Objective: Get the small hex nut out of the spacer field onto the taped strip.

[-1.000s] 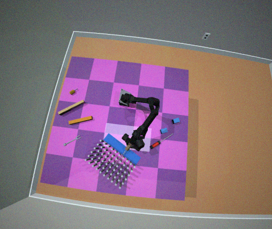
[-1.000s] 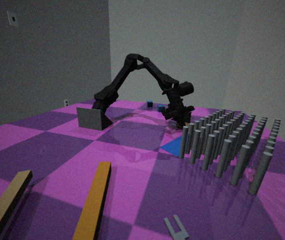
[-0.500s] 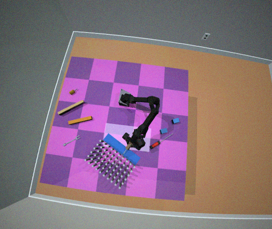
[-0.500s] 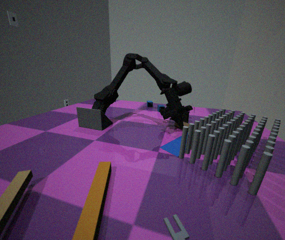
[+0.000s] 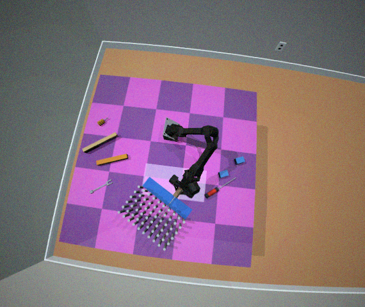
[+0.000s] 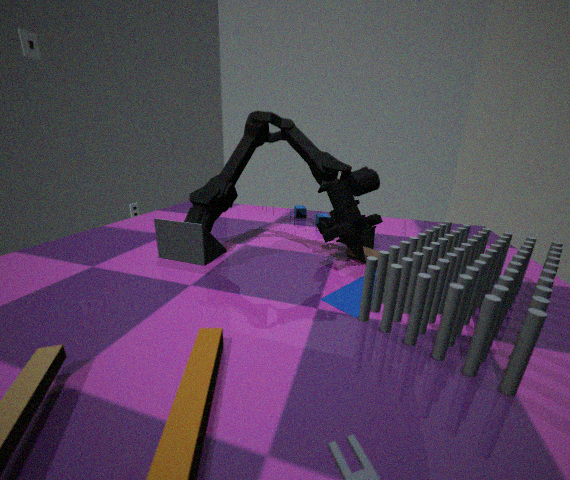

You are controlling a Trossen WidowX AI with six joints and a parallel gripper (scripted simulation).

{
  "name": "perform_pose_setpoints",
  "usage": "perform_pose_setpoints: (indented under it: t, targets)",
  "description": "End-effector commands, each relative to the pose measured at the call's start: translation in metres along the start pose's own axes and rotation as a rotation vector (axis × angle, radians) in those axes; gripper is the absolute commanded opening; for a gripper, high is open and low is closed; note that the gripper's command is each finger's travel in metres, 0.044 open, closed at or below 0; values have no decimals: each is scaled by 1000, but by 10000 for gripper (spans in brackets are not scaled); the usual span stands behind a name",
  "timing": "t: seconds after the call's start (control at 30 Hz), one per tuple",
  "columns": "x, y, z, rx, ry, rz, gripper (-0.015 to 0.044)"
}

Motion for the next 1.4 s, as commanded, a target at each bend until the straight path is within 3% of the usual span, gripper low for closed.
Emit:
perform_pose_setpoints:
  t: [0.0, 1.37]
  targets:
    - [3, 0, -3, -3, 1, 2, 0]
    - [18, 2, -27, -4, -1, 1, 0]
Point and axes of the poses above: the point midway between the two fingers, 35 mm back from their tips, its own x axis back along the fingers, its own y axis across the jaws, z = x × y, the point moved 10 cm from there along x, back along the fingers, and after that the axes turned 5 degrees about -x, right-handed, at the moved point
